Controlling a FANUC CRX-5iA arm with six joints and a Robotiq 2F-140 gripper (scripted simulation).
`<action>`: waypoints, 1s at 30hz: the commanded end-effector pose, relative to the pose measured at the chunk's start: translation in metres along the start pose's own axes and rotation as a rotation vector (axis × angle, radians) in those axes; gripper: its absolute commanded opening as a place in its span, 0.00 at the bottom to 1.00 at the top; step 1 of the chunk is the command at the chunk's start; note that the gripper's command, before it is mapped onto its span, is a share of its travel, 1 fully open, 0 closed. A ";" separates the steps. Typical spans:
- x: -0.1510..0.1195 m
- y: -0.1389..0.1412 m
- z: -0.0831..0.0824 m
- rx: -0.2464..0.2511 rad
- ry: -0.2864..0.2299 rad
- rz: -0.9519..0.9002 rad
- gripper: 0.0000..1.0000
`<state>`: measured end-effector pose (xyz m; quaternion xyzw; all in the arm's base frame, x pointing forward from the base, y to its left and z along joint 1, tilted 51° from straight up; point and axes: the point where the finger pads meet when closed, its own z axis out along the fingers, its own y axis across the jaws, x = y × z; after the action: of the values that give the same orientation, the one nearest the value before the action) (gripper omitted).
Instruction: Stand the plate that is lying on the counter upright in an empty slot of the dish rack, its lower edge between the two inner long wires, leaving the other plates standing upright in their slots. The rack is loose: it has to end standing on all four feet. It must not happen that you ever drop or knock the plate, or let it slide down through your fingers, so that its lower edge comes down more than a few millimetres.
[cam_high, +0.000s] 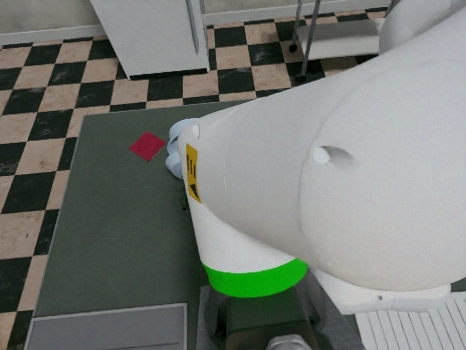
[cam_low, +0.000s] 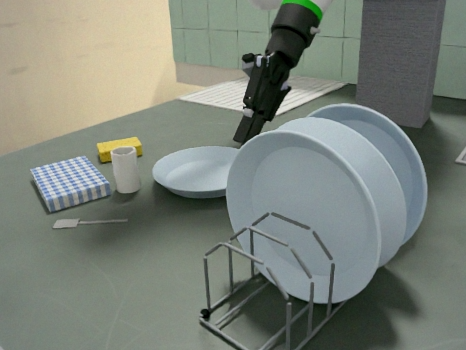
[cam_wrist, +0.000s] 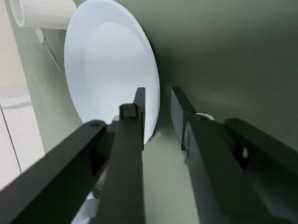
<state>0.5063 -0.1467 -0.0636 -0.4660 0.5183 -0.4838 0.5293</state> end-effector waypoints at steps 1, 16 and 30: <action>0.000 0.000 0.002 0.000 0.000 0.000 0.24; 0.000 0.000 0.010 0.000 0.000 0.000 0.24; 0.000 0.000 0.017 0.000 0.000 0.000 0.24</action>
<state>0.5224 -0.1468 -0.0631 -0.4660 0.5183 -0.4838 0.5293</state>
